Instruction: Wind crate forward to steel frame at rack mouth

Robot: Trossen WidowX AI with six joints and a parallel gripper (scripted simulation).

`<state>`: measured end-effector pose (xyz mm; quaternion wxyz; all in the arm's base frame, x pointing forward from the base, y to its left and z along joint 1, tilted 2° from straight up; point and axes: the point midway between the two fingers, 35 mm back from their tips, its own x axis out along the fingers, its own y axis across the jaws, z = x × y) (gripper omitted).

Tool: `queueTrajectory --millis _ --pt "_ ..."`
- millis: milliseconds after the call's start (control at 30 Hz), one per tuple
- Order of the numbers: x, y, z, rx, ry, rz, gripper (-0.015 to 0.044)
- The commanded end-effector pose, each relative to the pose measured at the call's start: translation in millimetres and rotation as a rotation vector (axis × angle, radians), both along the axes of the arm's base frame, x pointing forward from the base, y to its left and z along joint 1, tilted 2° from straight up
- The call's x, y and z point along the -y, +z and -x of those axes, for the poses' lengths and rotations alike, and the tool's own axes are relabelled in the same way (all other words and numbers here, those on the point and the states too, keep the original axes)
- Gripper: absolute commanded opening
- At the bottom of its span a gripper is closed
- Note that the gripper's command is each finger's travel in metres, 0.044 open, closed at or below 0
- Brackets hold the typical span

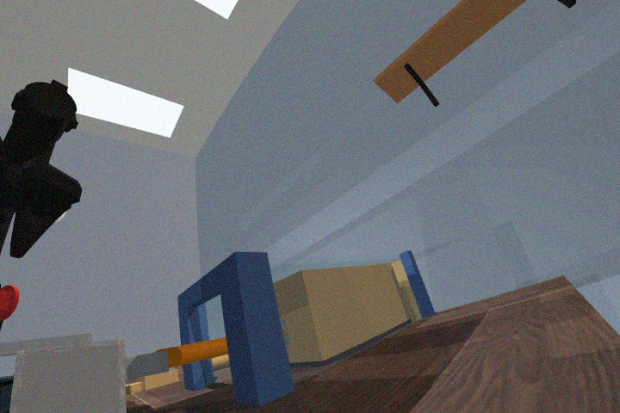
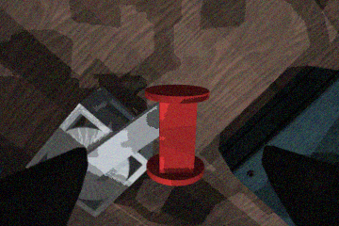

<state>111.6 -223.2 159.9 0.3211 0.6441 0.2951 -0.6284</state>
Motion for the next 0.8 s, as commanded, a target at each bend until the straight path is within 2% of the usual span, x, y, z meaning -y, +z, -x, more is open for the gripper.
queueTrajectory --millis 0,767 --pt "-0.4 -7.9 -0.6 0.001 0.005 -0.006 0.0440" --pt "0.7 -45.8 -2.3 0.001 0.005 -0.006 0.0440"
